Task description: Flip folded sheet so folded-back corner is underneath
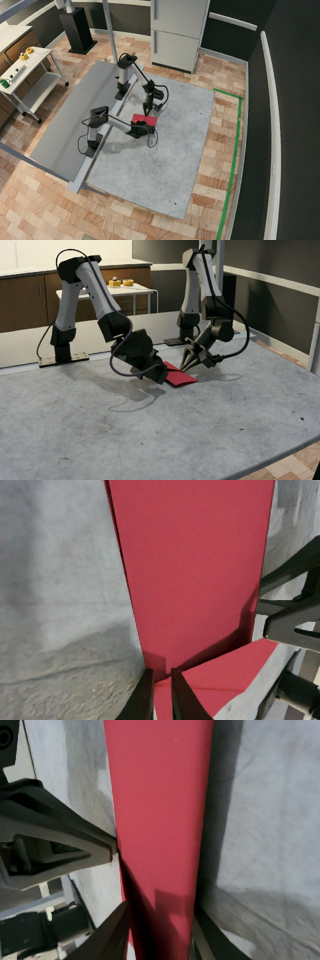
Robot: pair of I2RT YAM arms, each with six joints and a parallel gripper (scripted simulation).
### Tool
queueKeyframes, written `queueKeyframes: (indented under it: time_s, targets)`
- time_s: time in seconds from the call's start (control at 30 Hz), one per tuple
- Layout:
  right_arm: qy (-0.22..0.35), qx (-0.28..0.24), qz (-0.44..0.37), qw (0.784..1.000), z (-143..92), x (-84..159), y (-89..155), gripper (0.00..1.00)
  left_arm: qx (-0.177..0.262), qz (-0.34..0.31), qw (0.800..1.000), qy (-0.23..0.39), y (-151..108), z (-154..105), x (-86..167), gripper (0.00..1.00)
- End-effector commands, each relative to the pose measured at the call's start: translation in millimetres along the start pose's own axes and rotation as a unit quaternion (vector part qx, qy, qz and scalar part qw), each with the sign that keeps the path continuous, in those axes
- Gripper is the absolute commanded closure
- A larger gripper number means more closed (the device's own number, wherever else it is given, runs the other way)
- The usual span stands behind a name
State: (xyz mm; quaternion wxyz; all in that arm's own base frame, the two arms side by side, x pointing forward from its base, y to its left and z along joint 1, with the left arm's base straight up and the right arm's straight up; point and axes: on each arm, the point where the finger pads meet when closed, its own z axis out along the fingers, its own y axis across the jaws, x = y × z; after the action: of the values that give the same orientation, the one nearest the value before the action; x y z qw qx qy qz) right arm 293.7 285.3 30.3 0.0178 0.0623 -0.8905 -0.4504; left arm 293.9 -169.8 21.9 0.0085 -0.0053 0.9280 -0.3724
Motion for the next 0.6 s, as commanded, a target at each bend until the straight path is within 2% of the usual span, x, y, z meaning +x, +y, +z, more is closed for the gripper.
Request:
queueKeyframes:
  time_s: [0.0,0.2,0.27,0.3,0.57]
  targets:
    - [0.006,0.017,0.014,1.000,11.9,4.7,-14.7,0.69,-0.005,-0.001,1.000,0.004,4.4,5.3,0.9,0.90]
    - [0.006,0.017,0.014,1.000,11.9,4.7,-14.7,0.69,-0.005,-0.001,1.000,0.004,4.4,5.3,0.9,0.90]
    - [0.004,0.016,0.012,1.000,12.9,1.4,-13.7,0.86,-0.005,-0.001,1.000,0.004,4.4,5.3,0.9,0.90]
    - [0.004,0.016,0.012,1.000,12.9,1.3,-13.7,0.90,-0.005,-0.001,1.000,0.004,4.4,5.3,0.9,0.90]
    - [0.008,0.019,0.016,1.000,13.1,2.7,-14.7,0.99,-0.005,-0.001,1.000,0.004,4.4,5.3,0.9,0.90]
